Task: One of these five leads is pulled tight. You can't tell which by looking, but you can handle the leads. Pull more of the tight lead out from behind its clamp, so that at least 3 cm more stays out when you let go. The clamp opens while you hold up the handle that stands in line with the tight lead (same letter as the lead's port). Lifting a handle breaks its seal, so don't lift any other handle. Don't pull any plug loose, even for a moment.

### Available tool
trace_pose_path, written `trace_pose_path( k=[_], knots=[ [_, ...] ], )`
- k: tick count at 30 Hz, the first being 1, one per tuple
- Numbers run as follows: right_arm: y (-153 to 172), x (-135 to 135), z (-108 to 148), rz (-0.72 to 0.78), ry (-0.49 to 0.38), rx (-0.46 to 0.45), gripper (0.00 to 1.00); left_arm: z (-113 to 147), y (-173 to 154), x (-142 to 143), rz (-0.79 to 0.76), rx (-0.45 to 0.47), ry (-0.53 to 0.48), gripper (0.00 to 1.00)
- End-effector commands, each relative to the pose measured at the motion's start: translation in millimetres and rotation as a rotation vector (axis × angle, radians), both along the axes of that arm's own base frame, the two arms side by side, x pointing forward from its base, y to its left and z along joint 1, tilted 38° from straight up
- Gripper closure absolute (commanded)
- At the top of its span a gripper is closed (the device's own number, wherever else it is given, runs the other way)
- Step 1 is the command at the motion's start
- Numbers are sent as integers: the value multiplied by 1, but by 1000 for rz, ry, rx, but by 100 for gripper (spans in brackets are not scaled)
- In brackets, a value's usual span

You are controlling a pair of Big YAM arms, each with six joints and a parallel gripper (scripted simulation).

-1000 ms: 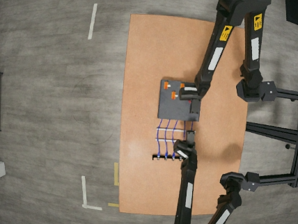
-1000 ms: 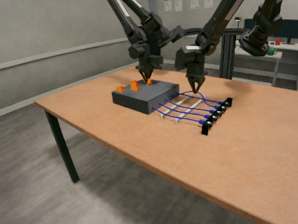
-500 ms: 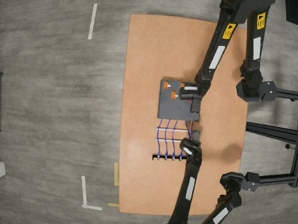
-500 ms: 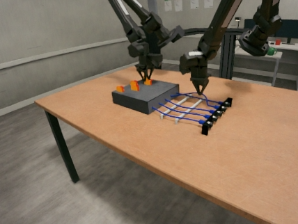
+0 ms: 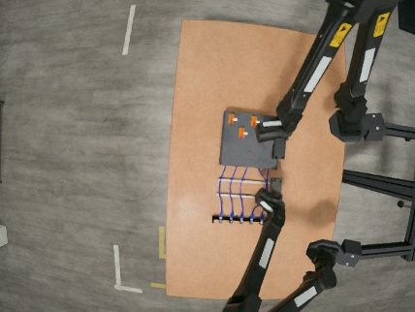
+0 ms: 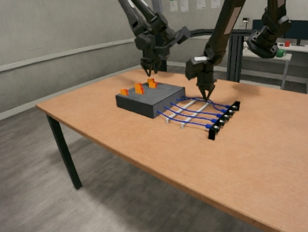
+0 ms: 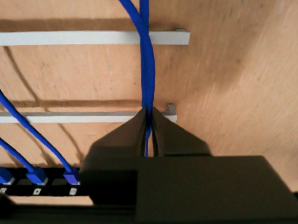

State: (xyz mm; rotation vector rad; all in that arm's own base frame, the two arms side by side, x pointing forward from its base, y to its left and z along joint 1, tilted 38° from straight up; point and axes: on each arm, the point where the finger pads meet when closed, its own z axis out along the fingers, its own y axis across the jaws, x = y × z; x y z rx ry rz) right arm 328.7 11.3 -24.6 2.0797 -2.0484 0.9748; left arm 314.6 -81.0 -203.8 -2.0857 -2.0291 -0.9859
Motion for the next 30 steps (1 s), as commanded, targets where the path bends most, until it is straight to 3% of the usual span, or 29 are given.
trace_pose_path(
  k=[1,4,8,14,23,30],
  knots=[
    [21,12,33,-21,-68,32,36,3,-15,8,-14,-21,-45,100],
    [7,6,18,-43,-26,16,36,3,-15,8,-14,-21,-45,100],
    [7,5,17,-43,-23,15,36,3,-15,8,-14,-21,-45,100],
    [12,7,22,-28,-37,21,36,3,-13,5,-14,-18,-41,32],
    [12,7,22,-28,-37,21,36,19,-1,0,-17,9,-6,30],
    [12,7,22,-28,-37,21,36,28,-10,-7,-17,1,-17,30]
  ],
)
